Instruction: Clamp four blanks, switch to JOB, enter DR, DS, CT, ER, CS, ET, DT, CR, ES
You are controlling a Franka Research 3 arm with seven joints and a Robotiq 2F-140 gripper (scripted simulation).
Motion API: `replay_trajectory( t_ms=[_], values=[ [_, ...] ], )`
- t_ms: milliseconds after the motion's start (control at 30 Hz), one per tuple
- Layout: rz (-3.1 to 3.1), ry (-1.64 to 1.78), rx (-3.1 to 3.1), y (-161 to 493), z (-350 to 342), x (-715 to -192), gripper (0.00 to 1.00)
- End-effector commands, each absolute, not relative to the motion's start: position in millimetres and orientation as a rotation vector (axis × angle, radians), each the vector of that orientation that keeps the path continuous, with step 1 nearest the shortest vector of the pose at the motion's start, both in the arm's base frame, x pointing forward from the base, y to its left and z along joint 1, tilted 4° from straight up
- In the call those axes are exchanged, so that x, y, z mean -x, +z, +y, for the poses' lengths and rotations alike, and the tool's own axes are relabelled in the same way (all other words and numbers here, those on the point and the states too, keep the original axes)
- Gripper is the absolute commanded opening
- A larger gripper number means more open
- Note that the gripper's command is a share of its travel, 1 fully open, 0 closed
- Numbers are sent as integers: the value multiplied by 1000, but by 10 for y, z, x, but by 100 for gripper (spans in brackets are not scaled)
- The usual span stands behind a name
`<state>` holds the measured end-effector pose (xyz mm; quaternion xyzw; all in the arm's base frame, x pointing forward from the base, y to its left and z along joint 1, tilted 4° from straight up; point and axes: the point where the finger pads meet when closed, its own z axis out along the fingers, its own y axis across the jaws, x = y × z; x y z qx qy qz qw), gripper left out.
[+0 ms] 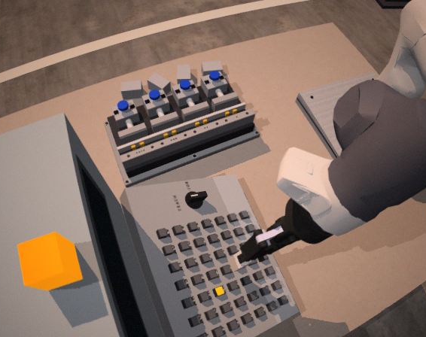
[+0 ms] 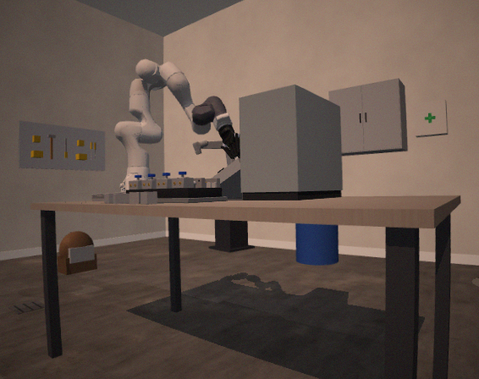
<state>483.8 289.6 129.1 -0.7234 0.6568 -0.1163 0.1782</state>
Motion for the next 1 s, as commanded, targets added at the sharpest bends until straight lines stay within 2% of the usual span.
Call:
replay_trajectory(
  t_ms=[0, 100, 333, 967],
  values=[
    [1821, -329, 2092, 1323, 2900, -4811, 0],
    [1821, -329, 2092, 1539, 2882, -4773, 0],
    [1821, -329, 2092, 2611, 2798, -4585, 0],
    [1821, -329, 2092, 2653, 2794, -4578, 0]
  ],
)
